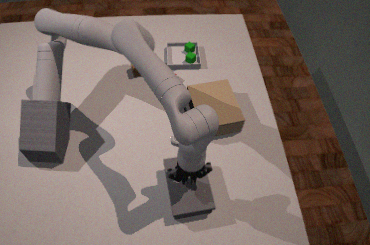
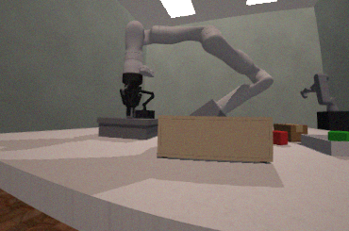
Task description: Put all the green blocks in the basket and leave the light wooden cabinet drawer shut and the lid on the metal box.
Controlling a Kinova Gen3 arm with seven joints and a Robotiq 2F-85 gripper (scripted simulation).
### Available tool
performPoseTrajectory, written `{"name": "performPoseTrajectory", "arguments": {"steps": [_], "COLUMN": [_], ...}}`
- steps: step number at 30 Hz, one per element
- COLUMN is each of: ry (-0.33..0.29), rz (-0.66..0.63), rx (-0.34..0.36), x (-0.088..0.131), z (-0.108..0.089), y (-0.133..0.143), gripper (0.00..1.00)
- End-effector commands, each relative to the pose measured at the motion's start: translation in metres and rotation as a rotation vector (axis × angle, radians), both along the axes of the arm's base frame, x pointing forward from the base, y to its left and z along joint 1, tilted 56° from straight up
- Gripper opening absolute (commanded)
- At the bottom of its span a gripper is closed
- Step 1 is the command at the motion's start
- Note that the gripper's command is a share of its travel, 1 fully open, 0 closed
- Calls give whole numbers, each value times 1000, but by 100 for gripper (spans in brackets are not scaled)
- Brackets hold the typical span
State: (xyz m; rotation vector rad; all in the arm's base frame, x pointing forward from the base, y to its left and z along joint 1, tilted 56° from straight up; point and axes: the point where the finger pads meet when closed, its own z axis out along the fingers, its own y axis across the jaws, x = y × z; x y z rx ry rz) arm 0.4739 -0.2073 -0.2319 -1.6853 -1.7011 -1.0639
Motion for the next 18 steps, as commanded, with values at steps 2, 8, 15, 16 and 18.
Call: {"name": "performPoseTrajectory", "arguments": {"steps": [2, 8, 15, 16, 18], "ry": [-1, -1, -1, -1, -1], "rz": [-1, -1, -1, -1, -1], "rx": [-2, -2, -2, -2, -2], "x": [1, 1, 2, 2, 2], "z": [0, -2, -3, -4, -4], "y": [0, 2, 4, 5, 5], "gripper": [10, 10, 10, 10, 10]}}
